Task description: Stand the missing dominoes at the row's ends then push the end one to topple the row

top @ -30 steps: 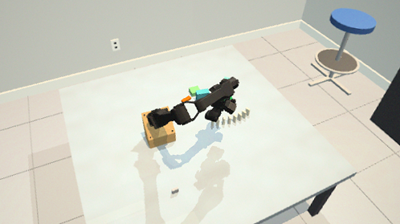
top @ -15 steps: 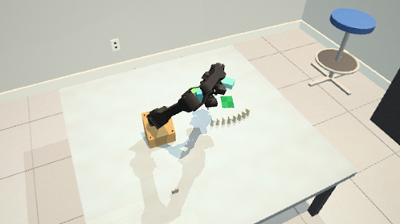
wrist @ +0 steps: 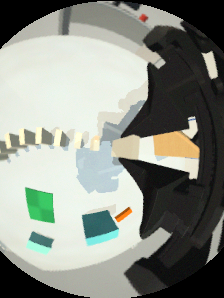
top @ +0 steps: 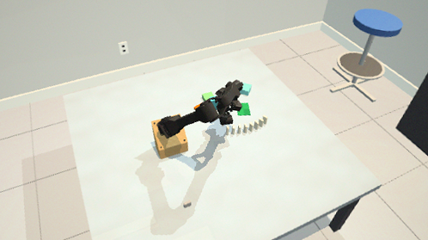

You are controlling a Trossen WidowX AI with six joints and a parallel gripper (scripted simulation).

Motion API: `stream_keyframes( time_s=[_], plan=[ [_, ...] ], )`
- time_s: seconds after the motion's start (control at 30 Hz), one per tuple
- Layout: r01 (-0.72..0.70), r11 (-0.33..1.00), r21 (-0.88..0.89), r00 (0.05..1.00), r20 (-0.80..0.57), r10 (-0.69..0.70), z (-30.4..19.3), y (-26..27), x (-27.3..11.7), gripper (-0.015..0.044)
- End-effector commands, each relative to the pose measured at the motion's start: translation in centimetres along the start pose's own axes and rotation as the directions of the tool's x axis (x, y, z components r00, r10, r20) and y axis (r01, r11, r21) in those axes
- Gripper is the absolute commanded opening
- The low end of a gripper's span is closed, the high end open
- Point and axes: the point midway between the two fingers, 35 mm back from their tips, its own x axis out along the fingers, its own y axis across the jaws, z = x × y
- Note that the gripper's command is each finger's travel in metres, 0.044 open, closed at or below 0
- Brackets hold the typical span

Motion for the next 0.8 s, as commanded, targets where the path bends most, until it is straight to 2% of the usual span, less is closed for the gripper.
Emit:
stream_keyframes(
  time_s=[0.0,0.23,0.67,0.77],
  plan=[
    [0.011,1.000,-0.011,1.000,-0.005,-0.011,-0.3,-0.1,2.6,0.0107],
    [0.023,1.000,-0.010,1.000,-0.005,-0.023,-0.9,-0.7,6.1,0.0107],
    [0.024,1.000,-0.009,1.000,-0.005,-0.024,-0.9,-0.7,6.1,0.0107],
    [0.024,1.000,-0.009,1.000,-0.005,-0.024,-0.9,-0.7,6.1,0.0186]
  ],
)
